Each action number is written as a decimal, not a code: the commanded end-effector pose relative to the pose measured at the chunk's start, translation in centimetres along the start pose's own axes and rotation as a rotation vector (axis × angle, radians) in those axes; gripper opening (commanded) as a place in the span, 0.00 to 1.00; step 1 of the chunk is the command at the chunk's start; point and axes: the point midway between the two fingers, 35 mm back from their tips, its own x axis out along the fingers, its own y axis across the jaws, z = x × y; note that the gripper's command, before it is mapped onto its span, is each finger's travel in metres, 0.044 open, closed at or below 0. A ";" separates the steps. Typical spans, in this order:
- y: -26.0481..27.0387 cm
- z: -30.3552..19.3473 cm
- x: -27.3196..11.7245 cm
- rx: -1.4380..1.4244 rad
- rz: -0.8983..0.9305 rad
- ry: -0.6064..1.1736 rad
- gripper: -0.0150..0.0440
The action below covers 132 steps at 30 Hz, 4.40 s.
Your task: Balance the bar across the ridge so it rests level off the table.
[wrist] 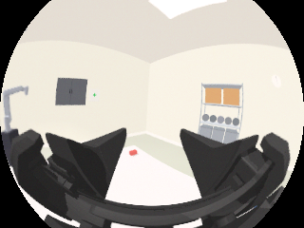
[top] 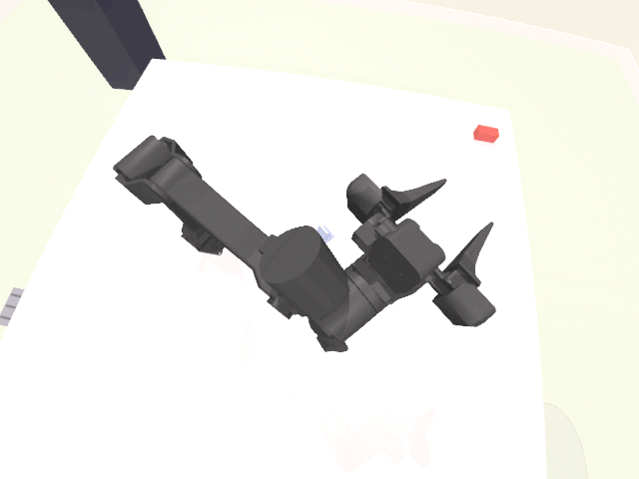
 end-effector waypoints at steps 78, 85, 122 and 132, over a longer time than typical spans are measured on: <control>11.1 -24.1 -15.7 1.098 -1.250 1.413 0.79; 11.0 -25.8 -15.9 1.098 -1.250 1.413 0.79; 11.6 -33.7 -17.4 1.098 -1.250 1.414 0.79; 11.6 -33.7 -17.4 1.098 -1.250 1.414 0.79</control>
